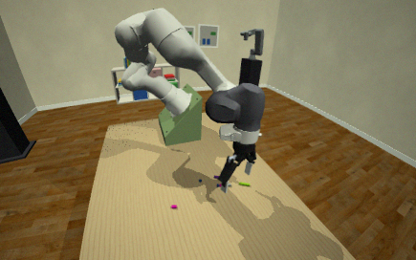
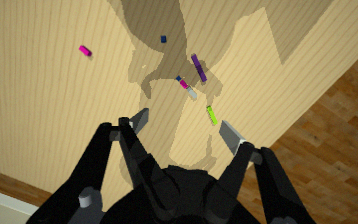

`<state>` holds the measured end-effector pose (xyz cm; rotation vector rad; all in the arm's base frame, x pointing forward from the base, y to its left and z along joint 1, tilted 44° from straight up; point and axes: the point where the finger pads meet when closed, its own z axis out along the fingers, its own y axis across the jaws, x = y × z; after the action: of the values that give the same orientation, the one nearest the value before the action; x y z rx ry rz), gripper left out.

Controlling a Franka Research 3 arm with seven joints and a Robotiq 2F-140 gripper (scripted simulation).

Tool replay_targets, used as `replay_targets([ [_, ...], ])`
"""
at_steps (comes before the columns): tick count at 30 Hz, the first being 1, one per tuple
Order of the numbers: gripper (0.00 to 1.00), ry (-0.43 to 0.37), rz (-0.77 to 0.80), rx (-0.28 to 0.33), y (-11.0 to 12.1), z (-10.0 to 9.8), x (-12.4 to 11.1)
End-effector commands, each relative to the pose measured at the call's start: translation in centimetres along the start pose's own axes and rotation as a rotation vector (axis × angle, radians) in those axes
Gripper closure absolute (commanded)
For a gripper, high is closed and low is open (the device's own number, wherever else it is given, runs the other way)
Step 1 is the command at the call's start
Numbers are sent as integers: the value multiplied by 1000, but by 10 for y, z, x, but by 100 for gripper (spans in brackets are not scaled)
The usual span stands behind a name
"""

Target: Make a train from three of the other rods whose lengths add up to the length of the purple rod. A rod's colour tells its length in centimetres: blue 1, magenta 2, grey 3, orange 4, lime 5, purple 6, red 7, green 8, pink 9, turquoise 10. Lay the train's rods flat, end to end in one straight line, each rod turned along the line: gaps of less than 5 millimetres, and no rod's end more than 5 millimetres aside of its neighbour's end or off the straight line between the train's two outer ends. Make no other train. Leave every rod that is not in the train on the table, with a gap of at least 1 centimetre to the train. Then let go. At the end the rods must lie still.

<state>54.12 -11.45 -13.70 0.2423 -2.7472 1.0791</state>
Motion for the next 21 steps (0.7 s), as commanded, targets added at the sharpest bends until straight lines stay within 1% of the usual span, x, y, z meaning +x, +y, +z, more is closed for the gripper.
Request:
replay_targets([
  [1, 0, 11, -167, 2, -2, 0, 3],
  [13, 0, 11, -383, 1, -1, -1, 5],
  [15, 0, 11, -383, 1, -1, -1, 5],
  [16, 0, 11, -430, 1, -1, -1, 6],
  [21, 0, 12, -518, 0, -1, -2, 7],
])
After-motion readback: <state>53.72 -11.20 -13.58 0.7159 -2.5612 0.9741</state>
